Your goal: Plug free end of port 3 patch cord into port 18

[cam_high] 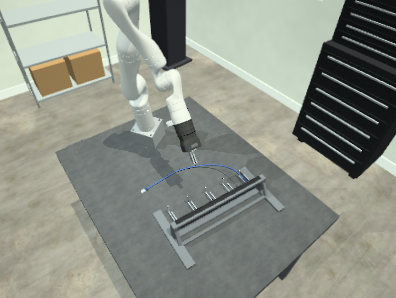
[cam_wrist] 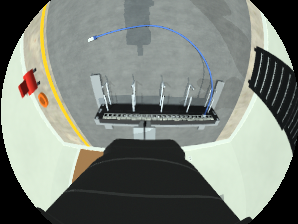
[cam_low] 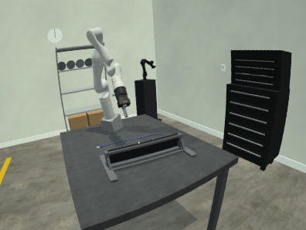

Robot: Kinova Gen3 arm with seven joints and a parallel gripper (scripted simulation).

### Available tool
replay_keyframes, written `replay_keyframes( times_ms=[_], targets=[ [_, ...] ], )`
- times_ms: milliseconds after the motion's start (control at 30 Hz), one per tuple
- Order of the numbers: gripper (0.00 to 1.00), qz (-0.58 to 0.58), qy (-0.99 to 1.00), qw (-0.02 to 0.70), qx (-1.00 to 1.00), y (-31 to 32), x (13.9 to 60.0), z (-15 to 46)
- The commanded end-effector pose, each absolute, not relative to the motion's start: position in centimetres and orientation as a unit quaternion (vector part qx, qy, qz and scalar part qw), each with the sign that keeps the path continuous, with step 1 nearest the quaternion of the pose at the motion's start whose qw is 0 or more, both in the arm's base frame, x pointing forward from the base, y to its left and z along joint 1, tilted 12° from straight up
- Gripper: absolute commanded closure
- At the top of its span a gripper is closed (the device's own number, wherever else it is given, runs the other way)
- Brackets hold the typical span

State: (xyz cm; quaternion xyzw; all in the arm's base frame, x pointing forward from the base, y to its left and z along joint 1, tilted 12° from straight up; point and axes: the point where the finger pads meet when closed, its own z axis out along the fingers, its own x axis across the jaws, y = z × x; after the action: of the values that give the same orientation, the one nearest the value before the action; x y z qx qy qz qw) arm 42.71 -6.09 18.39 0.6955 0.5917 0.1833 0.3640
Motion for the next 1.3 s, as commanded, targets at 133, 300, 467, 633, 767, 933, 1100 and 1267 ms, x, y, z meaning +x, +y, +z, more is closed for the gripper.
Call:
replay_keyframes(
  times_ms=[133, 300, 467, 633, 767, 933, 1100, 1267],
  targets=[
    [1.0, 0.184, 0.588, 0.365, 0.698, -7.3, 42.4, 18.7],
    [1.0, 0.184, 0.588, 0.365, 0.698, -8.7, 42.1, 18.9],
    [1.0, 0.184, 0.588, 0.365, 0.698, -10.2, 41.7, 19.2],
    [1.0, 0.184, 0.588, 0.365, 0.698, -11.1, 41.5, 19.4],
    [1.0, 0.184, 0.588, 0.365, 0.698, -12.2, 41.2, 19.6],
    [1.0, 0.184, 0.588, 0.365, 0.698, -13.3, 40.9, 19.8],
    [1.0, 0.184, 0.588, 0.365, 0.698, -14.2, 40.7, 20.0],
    [1.0, 0.184, 0.588, 0.365, 0.698, -14.6, 40.6, 20.0]
  ],
)
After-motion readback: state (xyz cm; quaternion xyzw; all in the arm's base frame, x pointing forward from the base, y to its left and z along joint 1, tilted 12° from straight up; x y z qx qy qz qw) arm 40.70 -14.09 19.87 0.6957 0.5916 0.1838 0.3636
